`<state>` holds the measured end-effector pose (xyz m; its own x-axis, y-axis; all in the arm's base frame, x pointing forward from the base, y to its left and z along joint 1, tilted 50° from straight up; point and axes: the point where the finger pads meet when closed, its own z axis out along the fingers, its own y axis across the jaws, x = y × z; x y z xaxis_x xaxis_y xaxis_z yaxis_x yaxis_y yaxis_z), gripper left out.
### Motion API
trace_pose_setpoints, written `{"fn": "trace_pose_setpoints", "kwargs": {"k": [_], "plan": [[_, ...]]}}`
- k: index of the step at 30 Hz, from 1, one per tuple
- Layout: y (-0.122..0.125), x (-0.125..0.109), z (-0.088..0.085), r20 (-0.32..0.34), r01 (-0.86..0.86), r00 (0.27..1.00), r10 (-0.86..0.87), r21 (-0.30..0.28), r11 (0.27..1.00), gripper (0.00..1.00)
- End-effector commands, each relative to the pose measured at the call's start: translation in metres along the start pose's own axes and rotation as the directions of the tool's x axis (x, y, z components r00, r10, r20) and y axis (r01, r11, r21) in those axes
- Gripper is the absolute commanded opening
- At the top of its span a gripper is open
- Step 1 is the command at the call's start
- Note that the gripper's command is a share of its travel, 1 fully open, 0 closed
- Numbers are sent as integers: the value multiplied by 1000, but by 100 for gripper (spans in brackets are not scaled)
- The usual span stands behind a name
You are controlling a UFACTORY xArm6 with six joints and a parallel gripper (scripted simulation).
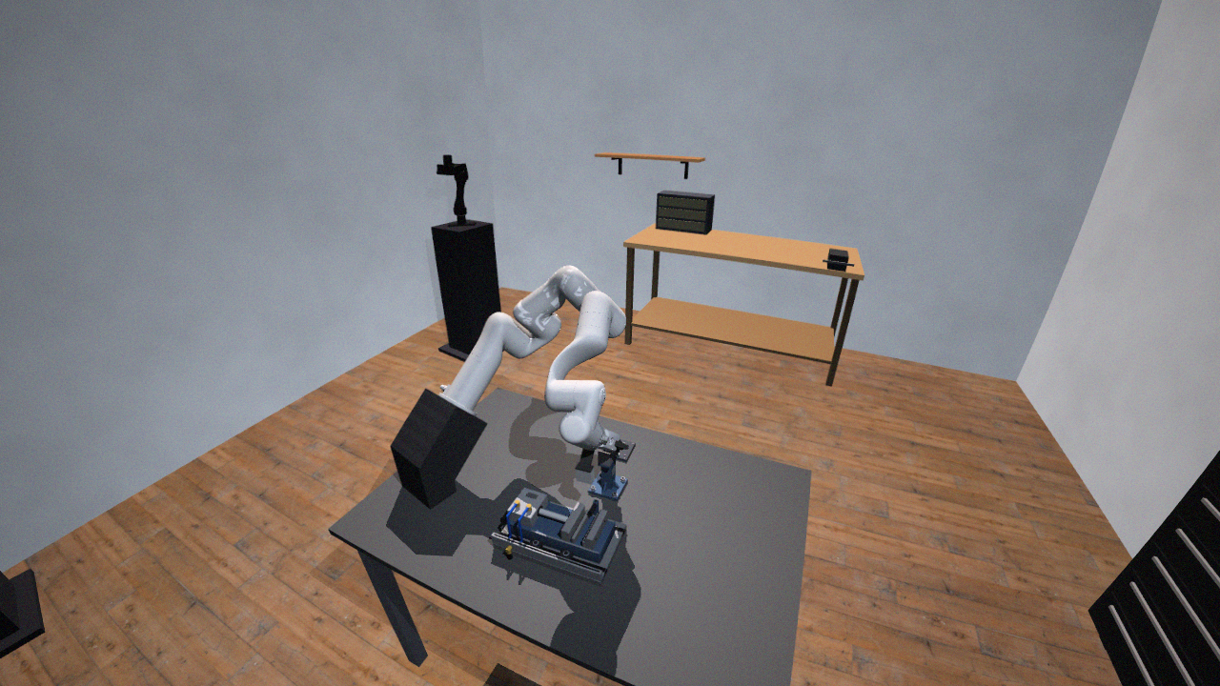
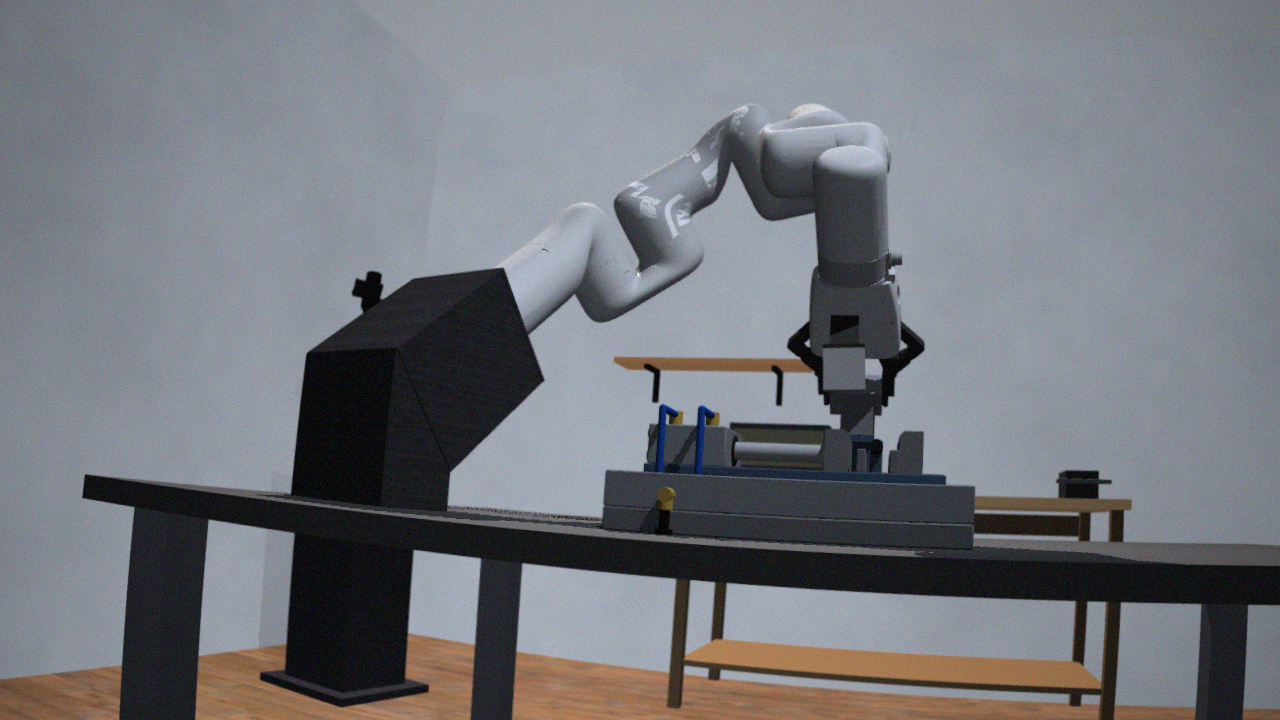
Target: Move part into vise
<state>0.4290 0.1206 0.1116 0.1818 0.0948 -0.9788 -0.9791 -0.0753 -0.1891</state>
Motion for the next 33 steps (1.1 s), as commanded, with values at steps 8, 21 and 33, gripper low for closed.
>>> {"fn": "trace_pose_setpoints", "kwargs": {"k": [8,21,33], "plan": [[-1,-5,-6,-1,3,1000,-3,1,1000,0],[-1,-11,-11,-1,3,1000,-3,1,1000,0],[-1,-14,-14,-1,3,1000,-3,1,1000,0]]}}
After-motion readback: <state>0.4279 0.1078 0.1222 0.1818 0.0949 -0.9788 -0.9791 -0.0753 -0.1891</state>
